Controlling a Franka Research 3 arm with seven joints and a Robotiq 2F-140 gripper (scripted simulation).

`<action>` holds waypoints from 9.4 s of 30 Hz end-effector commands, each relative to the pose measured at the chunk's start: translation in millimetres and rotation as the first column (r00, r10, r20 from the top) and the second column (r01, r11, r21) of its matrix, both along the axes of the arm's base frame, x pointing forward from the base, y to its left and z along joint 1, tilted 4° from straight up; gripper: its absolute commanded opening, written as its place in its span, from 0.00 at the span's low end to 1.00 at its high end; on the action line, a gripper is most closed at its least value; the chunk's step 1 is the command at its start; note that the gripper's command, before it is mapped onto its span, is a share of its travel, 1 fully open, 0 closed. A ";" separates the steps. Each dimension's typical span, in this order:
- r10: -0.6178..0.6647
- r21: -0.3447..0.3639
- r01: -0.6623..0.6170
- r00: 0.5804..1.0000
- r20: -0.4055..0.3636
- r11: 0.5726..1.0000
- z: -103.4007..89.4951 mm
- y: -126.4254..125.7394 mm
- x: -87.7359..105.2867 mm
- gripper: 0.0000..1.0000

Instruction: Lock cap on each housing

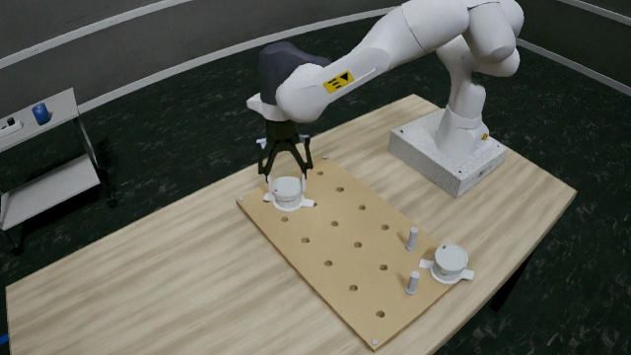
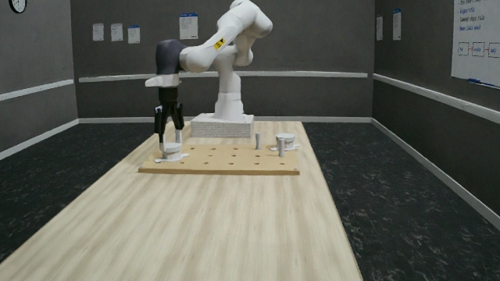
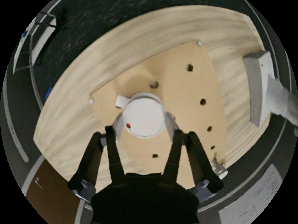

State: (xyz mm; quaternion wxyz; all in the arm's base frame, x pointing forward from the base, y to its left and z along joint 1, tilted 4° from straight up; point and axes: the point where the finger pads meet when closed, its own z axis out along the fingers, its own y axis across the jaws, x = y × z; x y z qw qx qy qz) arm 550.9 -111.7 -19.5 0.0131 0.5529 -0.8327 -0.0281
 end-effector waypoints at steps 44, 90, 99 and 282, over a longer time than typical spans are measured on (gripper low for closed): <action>-0.271 -0.014 0.271 0.962 -0.017 0.963 -1.7 6.0 13.4 0.10; -0.271 -0.014 0.271 0.962 -0.017 0.963 -1.5 11.0 12.9 0.10; -0.271 -0.014 0.271 0.962 -0.017 0.963 -1.4 13.9 12.6 0.10; -0.271 -0.014 0.271 0.962 -0.017 0.963 8.9 248.6 -13.7 0.10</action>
